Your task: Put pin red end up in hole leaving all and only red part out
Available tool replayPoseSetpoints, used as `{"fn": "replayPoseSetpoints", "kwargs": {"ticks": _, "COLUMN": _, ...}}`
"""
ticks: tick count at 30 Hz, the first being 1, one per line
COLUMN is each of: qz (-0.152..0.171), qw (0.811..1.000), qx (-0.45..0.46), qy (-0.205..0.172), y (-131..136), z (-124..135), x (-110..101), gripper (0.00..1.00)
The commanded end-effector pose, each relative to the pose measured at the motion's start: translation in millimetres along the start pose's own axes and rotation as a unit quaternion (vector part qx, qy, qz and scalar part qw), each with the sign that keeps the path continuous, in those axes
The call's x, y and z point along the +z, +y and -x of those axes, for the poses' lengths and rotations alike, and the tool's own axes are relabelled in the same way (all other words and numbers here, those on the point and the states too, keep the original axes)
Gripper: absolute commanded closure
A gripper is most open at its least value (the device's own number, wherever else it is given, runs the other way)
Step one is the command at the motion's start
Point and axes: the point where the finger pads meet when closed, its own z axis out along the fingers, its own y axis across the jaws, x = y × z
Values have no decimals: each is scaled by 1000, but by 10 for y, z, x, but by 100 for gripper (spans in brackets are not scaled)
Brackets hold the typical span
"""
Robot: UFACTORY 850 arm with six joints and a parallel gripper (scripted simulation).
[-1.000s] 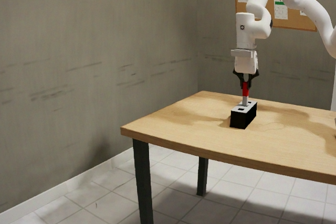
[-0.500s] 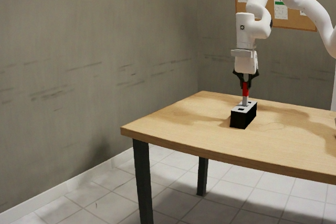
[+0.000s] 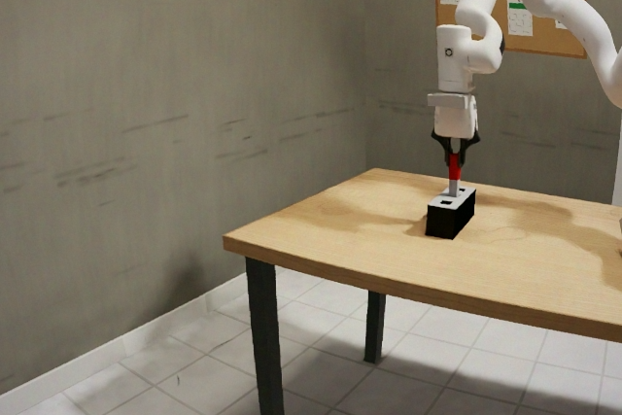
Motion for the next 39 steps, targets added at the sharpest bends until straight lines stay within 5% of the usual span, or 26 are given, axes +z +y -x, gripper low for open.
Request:
{"fn": "replayPoseSetpoints", "kwargs": {"ticks": 1, "qz": 1, "qw": 1000, "qx": 0, "qy": 0, "y": 6, "z": -1, "x": -6, "gripper": 100}}
{"fn": "replayPoseSetpoints", "kwargs": {"ticks": 39, "qz": 1, "qw": 1000, "qx": 0, "qy": 0, "y": 10, "z": -15, "x": 34, "gripper": 100}}
